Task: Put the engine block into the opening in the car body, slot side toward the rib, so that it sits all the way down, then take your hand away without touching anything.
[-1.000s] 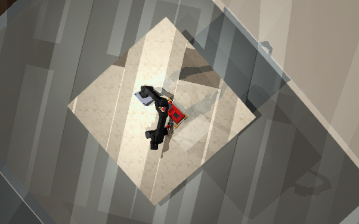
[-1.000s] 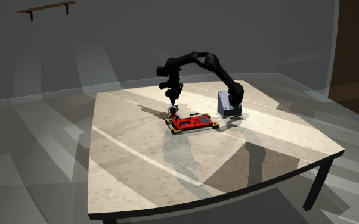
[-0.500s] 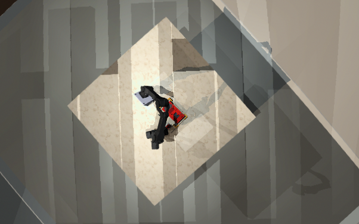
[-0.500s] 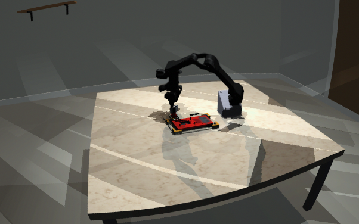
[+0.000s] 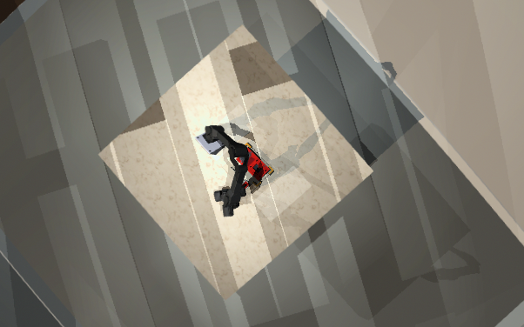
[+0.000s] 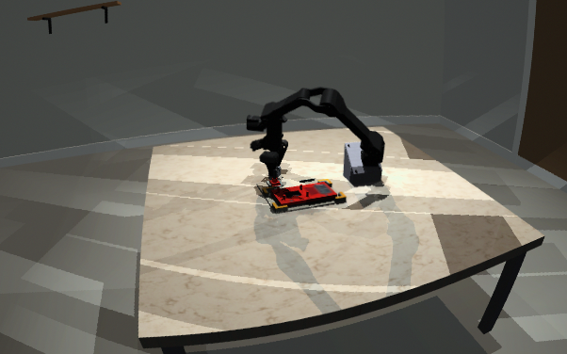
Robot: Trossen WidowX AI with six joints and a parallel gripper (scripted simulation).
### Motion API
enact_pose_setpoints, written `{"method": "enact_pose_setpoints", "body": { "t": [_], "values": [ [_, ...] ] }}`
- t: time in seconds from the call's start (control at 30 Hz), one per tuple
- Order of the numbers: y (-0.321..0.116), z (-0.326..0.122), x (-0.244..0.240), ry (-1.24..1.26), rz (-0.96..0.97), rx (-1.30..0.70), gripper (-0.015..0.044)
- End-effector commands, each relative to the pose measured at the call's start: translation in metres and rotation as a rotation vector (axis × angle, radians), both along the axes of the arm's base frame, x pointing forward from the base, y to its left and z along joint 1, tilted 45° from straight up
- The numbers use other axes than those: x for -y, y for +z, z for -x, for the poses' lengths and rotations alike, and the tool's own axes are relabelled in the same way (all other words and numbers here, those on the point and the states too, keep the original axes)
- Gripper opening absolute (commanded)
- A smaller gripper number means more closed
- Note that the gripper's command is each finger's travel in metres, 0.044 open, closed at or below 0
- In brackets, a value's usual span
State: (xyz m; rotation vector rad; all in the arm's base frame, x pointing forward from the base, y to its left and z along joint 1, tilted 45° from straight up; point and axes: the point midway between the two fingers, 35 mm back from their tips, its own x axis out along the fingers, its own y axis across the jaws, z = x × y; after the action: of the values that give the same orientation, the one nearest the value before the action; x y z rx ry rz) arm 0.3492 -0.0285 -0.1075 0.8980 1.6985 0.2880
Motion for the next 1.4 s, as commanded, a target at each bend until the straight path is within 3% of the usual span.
{"method": "enact_pose_setpoints", "body": {
  "t": [0.0,0.27,0.5,0.73,1.37],
  "values": [
    [-0.003,0.001,-0.003,-0.005,-0.005,-0.003,0.0440],
    [-0.003,0.001,-0.003,-0.005,-0.005,-0.003,0.0230],
    [-0.003,0.001,-0.003,-0.005,-0.005,-0.003,0.0183],
    [0.007,-0.002,0.006,-0.006,-0.003,-0.003,0.0000],
    [0.051,-0.007,0.046,-0.006,0.001,-0.003,0.0000]
  ]
}}
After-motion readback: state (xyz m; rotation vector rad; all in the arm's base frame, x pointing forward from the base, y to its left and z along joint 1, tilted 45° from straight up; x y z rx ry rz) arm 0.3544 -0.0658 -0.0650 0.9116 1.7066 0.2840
